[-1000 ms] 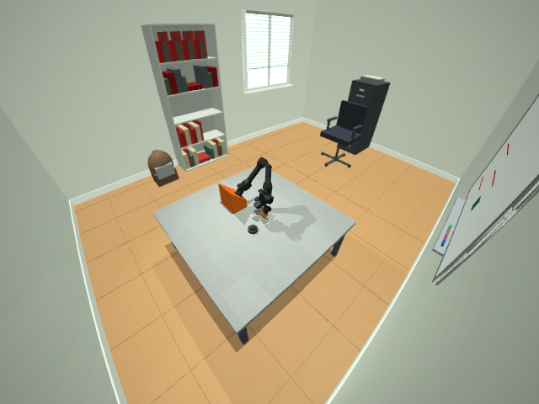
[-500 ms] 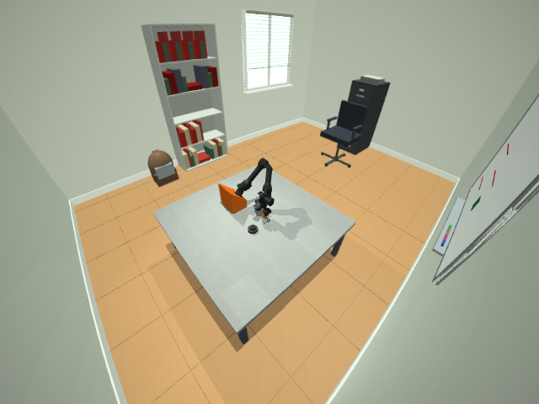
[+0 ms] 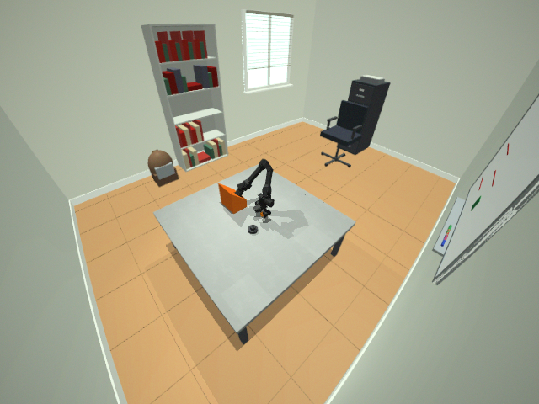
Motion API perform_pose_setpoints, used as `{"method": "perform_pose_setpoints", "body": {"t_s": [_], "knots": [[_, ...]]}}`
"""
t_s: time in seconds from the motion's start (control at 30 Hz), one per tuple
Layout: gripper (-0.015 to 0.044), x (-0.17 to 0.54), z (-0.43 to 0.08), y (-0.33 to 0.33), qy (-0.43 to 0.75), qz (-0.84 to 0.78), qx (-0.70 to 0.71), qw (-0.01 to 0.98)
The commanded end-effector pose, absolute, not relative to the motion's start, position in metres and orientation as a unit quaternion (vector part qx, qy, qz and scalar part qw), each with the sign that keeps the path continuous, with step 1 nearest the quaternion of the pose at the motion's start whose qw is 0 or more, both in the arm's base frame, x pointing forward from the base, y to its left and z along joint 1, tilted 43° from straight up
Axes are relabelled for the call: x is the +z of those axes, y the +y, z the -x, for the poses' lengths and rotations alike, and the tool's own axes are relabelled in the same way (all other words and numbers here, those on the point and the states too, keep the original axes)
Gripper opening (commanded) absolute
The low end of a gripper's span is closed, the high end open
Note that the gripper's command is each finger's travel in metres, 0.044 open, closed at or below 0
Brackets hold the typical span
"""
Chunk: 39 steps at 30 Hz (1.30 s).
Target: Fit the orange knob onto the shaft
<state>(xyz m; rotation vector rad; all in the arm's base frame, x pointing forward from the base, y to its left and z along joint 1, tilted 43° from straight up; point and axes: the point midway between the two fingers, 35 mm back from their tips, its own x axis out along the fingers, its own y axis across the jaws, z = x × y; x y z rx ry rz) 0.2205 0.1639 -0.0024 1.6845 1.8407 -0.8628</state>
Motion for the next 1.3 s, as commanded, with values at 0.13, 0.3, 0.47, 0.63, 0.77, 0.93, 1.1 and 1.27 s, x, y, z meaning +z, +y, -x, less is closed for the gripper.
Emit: {"method": "perform_pose_setpoints", "body": {"t_s": [0.13, 0.3, 0.47, 0.63, 0.77, 0.93, 1.1, 1.27], "knots": [[0.024, -0.004, -0.219, 0.165, 0.676, -0.618, -0.318, 0.245], [0.024, -0.004, -0.219, 0.165, 0.676, -0.618, -0.318, 0.245], [0.0227, -0.004, -0.219, 0.165, 0.676, -0.618, -0.318, 0.245], [0.0193, -0.004, -0.219, 0.165, 0.676, -0.618, -0.318, 0.245], [0.0179, -0.004, -0.219, 0.165, 0.676, -0.618, -0.318, 0.245], [0.0179, -0.002, -0.219, 0.165, 0.672, -0.612, -0.328, 0.257], [0.0179, 0.004, -0.22, 0.166, 0.66, -0.596, -0.355, 0.288], [0.0179, 0.009, -0.221, 0.167, 0.648, -0.583, -0.377, 0.313]]}}
